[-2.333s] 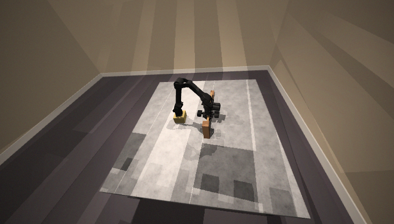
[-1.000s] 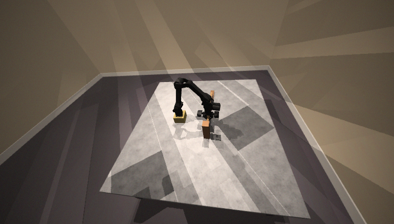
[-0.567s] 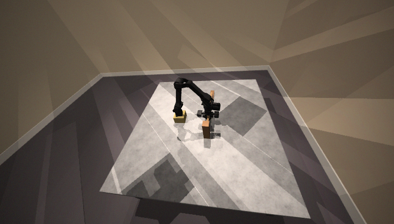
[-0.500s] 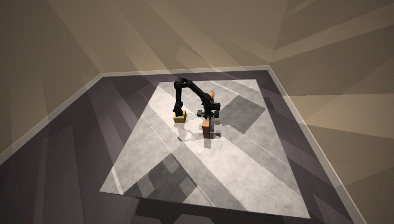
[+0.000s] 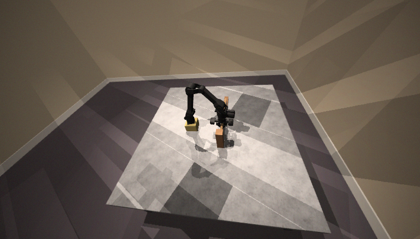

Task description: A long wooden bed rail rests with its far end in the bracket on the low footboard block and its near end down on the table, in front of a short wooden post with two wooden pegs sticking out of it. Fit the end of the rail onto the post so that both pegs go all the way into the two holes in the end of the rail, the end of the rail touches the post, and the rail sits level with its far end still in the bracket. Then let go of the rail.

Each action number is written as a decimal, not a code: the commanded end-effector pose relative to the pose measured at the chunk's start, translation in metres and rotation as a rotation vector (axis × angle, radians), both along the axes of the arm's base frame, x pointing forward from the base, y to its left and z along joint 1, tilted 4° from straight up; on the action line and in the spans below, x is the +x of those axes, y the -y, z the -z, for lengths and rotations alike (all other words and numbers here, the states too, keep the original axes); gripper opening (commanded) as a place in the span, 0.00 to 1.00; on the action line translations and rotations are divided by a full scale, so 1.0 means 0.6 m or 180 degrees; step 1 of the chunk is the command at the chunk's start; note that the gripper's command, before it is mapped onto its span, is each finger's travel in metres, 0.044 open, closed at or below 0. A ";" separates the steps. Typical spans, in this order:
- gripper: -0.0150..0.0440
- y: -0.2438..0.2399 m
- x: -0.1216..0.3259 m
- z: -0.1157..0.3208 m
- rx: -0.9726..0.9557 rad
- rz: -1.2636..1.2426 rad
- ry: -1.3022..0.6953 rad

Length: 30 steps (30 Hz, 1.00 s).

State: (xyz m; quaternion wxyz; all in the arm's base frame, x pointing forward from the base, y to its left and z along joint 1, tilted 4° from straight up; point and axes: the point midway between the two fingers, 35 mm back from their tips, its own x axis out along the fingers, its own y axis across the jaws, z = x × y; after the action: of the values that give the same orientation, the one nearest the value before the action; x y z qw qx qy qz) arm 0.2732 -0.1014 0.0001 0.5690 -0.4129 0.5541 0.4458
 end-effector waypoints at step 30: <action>0.25 0.016 0.000 -0.004 0.0004 0.0000 0.0023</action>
State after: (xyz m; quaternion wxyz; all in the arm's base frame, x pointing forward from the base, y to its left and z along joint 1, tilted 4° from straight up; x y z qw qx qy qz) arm 0.2721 -0.1070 0.0002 0.5701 -0.4125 0.5521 0.4472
